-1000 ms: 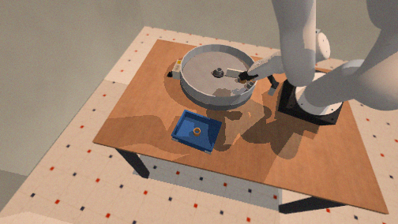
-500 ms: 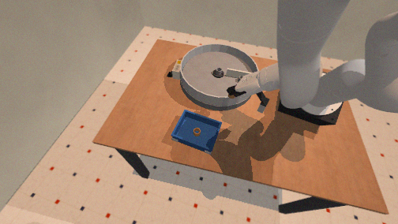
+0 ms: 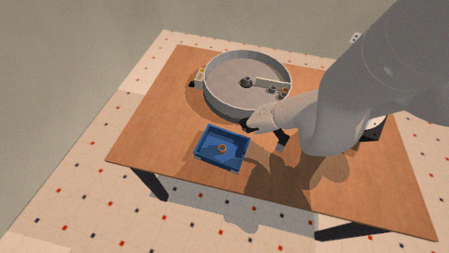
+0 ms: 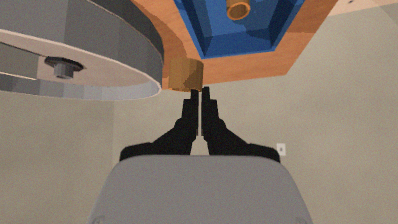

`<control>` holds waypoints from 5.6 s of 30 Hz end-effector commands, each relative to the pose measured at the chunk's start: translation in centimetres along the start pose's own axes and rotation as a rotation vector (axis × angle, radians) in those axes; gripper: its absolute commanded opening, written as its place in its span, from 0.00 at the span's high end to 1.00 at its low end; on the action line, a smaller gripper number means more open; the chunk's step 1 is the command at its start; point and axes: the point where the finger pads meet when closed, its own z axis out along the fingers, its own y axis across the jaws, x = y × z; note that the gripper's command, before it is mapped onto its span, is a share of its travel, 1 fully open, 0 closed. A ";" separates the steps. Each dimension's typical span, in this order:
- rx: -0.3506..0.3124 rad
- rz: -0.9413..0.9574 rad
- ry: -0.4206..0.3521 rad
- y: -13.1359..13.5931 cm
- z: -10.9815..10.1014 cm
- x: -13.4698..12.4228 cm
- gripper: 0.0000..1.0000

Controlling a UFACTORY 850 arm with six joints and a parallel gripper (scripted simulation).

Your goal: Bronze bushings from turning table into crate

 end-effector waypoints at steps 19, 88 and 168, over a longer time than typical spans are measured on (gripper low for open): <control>0.021 -0.005 -0.010 5.9 0.4 -0.2 1.00; 0.021 -0.005 -0.010 5.7 8.0 6.2 1.00; 0.021 -0.005 -0.010 5.6 9.9 7.8 0.89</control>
